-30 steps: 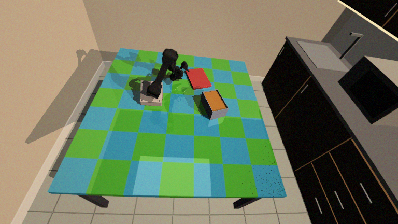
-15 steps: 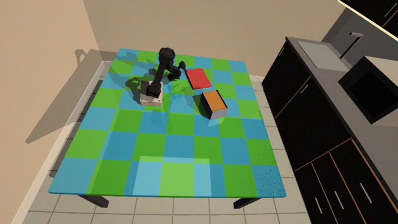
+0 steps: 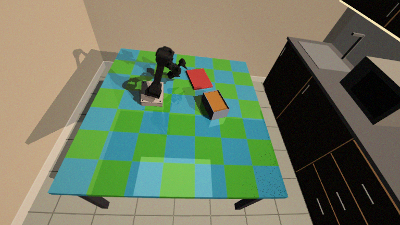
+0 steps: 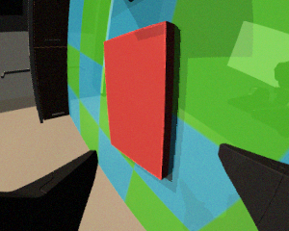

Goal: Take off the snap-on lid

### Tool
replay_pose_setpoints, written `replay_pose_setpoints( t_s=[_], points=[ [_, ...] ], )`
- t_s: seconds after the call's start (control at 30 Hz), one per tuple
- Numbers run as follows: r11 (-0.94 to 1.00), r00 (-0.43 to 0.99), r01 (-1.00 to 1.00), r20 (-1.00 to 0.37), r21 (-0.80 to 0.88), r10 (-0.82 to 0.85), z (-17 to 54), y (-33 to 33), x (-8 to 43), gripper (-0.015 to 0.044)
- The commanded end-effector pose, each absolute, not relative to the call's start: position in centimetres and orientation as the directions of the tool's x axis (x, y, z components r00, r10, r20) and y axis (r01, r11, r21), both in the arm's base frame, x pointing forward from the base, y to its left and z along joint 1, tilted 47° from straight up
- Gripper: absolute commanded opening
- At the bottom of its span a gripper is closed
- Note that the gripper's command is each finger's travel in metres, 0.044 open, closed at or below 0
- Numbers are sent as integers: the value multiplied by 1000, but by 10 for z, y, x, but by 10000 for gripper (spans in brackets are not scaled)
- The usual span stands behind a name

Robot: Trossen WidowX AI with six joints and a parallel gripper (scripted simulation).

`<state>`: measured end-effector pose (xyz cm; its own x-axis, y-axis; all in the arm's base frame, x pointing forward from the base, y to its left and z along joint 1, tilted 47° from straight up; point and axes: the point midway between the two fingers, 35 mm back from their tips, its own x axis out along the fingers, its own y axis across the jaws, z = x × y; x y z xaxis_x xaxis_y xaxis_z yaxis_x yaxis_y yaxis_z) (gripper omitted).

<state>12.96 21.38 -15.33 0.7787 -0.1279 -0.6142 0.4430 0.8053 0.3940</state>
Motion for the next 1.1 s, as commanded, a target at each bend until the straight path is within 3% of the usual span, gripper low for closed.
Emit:
replay_pose_setpoints(
  t_s=[0.0, 1.07],
  points=[
    [800, 776, 448, -619, 400, -125, -148, 221, 125, 440],
    [800, 775, 448, -620, 399, -125, -123, 235, 110, 440]
  ],
)
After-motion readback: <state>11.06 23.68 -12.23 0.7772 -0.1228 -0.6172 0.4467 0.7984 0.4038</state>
